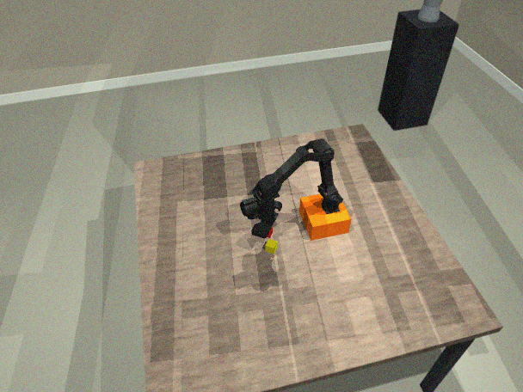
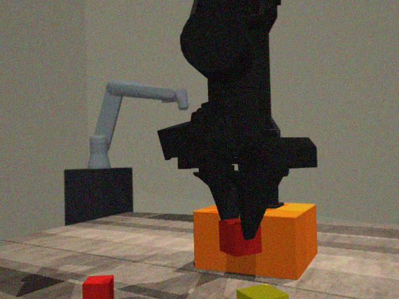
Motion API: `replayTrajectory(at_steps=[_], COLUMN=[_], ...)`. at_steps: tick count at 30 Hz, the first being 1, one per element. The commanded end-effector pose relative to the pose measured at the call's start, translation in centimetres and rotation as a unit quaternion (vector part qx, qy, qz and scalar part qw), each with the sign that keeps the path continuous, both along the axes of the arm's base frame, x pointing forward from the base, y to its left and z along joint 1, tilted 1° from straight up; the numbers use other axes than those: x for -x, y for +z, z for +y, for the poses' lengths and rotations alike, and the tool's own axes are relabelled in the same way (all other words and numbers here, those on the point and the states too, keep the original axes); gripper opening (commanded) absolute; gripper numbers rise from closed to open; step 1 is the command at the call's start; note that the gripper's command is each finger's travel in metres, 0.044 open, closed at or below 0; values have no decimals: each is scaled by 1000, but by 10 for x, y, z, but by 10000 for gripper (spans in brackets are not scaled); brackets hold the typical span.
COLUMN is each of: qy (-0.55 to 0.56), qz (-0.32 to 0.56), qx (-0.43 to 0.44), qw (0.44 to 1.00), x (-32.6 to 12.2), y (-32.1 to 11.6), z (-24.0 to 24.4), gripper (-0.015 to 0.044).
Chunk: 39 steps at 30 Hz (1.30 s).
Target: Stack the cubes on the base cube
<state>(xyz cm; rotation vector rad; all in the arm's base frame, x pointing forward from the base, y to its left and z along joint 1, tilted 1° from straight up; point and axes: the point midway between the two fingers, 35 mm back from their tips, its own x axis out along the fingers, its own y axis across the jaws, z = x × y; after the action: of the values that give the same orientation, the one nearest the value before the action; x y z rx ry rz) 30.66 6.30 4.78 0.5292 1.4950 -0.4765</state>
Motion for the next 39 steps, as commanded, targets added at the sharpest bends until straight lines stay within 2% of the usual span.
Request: replayTrajectory(at_steps=[1,13,25,39], qy=[-48,-225,-393,-402], qz=[2,7,11,12], qx=[1,-4,-9,-9], qw=[999,974,920,916], x=[2,7,14,14], y=[-3,-8,-13,-15], z=[4,22,39,40], gripper=[105,105,105,105])
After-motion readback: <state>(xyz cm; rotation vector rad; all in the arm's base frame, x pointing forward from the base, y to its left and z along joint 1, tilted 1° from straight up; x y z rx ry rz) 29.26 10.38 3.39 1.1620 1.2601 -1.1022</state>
